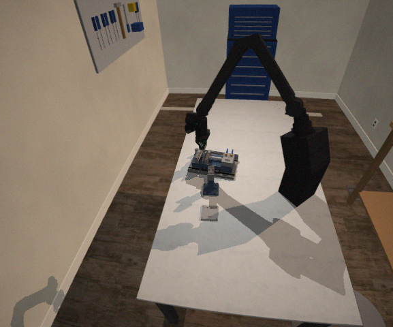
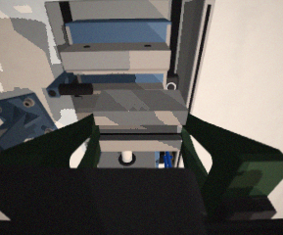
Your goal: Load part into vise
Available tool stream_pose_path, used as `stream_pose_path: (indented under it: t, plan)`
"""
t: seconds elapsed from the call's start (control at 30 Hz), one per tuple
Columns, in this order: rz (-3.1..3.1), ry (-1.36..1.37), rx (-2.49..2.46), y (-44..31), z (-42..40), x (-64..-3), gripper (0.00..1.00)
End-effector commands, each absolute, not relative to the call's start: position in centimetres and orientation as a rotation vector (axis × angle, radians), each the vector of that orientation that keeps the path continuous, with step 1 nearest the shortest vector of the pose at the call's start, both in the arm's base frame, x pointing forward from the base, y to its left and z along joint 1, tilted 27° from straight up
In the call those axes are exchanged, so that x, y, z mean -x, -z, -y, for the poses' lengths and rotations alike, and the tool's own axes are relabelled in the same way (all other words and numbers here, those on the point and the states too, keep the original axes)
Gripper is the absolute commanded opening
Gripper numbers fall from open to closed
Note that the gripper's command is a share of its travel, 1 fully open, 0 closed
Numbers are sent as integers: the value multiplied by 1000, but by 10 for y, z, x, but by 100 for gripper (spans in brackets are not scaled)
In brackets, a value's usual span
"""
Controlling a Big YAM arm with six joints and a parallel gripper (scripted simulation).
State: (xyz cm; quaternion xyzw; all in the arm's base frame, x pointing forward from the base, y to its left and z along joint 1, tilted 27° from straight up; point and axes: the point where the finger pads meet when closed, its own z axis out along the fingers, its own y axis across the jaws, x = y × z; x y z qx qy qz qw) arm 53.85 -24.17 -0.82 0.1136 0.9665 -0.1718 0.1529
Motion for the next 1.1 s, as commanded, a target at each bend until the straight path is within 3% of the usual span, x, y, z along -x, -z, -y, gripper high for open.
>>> stream_pose_path:
  t: [0.0,1.07]
  plan:
    - [-2736,499,-317,0,250,-555,0]
    - [-2741,499,-313,3,250,-554,0]
